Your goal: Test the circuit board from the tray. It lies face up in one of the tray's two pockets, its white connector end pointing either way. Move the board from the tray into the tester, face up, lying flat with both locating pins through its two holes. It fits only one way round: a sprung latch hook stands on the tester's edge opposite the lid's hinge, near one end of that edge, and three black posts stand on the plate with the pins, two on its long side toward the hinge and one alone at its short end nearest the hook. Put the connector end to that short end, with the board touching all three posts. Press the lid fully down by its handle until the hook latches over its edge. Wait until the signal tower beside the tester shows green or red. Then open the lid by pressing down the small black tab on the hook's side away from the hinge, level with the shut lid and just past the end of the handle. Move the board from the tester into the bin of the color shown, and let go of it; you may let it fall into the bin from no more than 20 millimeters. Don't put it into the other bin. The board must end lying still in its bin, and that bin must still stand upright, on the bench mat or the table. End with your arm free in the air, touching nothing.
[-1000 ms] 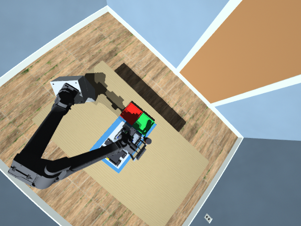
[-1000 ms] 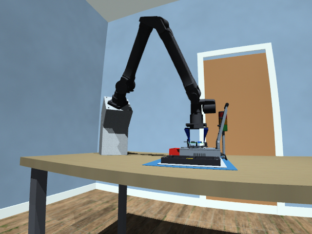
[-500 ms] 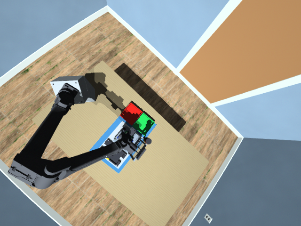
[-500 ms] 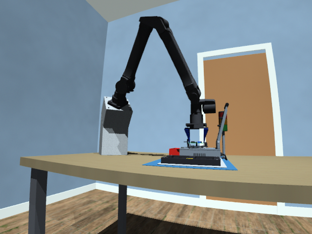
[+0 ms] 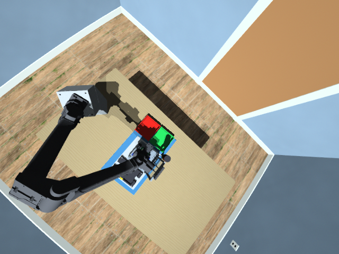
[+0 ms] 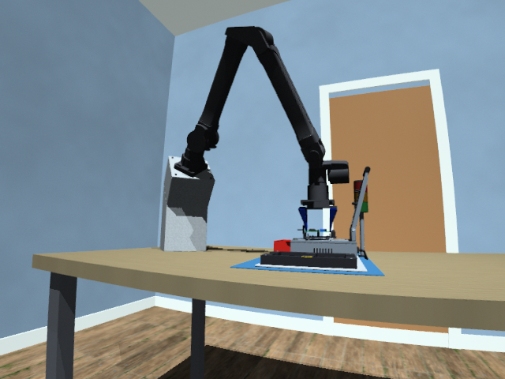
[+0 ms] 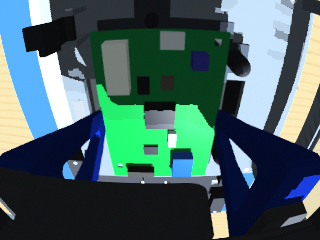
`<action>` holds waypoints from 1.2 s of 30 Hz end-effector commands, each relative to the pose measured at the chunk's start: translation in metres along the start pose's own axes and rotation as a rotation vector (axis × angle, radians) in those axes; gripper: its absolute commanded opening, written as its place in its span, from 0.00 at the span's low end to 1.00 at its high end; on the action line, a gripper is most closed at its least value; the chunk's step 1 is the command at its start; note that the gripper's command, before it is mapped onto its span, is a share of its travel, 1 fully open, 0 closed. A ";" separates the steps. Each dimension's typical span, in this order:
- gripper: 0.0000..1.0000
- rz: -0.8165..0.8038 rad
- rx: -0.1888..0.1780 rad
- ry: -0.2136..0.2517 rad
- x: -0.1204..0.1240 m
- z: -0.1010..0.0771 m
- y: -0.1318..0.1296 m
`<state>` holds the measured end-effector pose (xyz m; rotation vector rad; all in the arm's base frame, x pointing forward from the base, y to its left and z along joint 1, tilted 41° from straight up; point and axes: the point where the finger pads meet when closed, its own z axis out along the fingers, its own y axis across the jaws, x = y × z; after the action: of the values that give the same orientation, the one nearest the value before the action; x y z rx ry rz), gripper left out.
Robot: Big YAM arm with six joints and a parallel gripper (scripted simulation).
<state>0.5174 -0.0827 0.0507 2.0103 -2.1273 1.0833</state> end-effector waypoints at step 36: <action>0.72 0.004 0.015 -0.005 0.003 -0.002 -0.014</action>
<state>0.5191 -0.0826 0.0521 2.0108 -2.1292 1.0874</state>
